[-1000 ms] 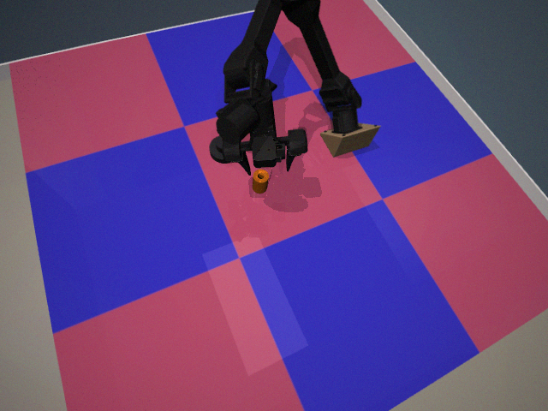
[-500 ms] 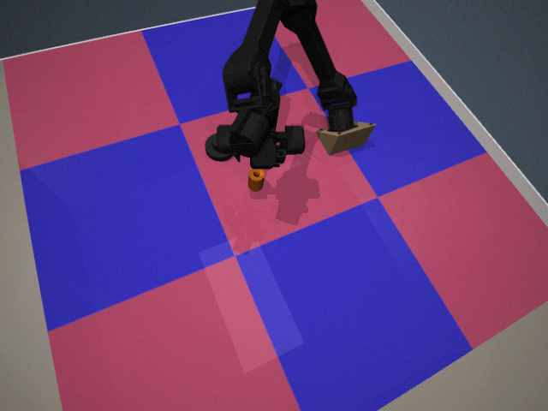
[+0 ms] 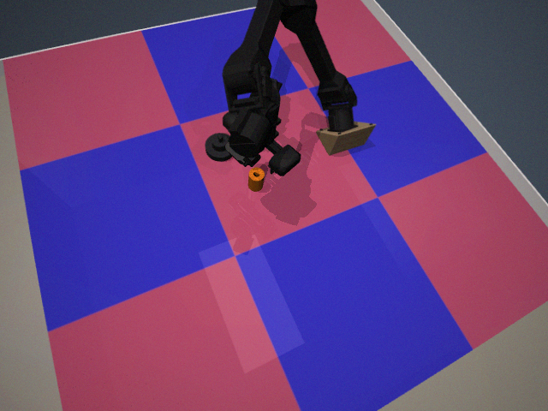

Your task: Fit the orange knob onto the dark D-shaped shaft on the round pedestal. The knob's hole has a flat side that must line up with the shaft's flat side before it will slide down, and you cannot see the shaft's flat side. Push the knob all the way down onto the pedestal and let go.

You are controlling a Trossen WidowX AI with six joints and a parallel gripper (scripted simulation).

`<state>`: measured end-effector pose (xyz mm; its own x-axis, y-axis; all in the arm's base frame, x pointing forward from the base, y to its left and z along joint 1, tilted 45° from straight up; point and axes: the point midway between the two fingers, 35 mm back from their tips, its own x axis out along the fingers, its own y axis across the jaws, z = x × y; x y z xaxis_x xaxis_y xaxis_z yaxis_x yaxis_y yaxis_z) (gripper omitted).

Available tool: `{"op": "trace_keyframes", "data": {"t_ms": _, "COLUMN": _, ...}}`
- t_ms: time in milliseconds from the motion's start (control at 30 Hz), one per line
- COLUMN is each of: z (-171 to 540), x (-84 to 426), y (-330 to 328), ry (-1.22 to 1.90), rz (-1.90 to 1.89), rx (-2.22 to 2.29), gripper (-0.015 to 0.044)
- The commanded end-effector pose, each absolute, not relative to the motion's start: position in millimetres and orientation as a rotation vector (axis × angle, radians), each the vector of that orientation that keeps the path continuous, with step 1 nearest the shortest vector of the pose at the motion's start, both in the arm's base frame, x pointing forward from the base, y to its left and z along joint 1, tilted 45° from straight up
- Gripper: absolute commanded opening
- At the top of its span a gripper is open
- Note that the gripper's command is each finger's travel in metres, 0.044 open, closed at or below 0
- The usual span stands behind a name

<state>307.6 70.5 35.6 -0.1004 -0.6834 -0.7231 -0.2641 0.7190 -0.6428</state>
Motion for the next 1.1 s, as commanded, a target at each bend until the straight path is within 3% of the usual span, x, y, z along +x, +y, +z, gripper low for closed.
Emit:
{"op": "trace_keyframes", "data": {"t_ms": 0, "z": 35.9, "x": 308.0, "y": 69.8, "ry": 1.543, "rz": -0.699, "rx": -0.510, "gripper": 0.0440}}
{"op": "trace_keyframes", "data": {"t_ms": 1067, "z": -5.4, "x": 302.6, "y": 28.7, "ry": 1.489, "rz": -0.788, "rx": -0.420, "gripper": 0.0440}}
